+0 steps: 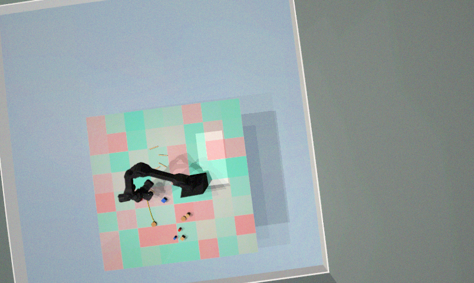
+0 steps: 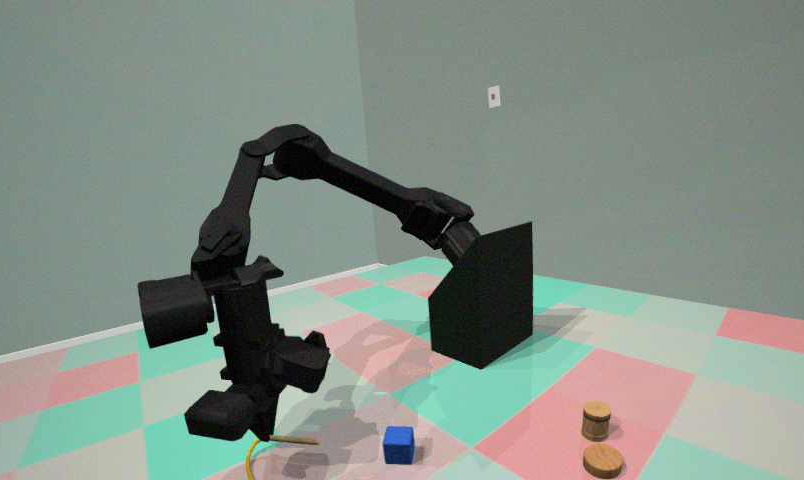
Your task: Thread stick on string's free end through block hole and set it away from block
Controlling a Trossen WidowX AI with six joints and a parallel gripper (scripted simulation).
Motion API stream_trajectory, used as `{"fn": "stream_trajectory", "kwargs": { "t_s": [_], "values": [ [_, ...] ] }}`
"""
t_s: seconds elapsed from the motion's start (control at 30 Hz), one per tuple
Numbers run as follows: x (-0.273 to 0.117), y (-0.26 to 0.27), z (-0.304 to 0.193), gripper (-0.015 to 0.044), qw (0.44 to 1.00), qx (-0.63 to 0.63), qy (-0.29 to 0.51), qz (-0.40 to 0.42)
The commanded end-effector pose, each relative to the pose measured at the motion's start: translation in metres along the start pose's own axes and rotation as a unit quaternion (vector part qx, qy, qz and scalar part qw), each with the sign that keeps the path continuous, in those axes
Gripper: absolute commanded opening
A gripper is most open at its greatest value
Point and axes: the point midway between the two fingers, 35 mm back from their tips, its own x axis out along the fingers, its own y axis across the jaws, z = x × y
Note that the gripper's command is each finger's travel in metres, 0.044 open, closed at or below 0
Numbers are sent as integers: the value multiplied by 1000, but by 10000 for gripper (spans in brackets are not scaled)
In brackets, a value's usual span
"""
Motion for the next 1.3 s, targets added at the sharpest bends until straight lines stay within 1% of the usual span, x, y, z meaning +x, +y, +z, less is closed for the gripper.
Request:
{"fn": "stream_trajectory", "kwargs": {
  "t_s": [0.0, 1.27],
  "values": [
    [1, 2, 4, 0, 1000, -3, 2, 3],
    [-1, 0, 55, 0, 1000, -4, 0, 2]
  ]
}}
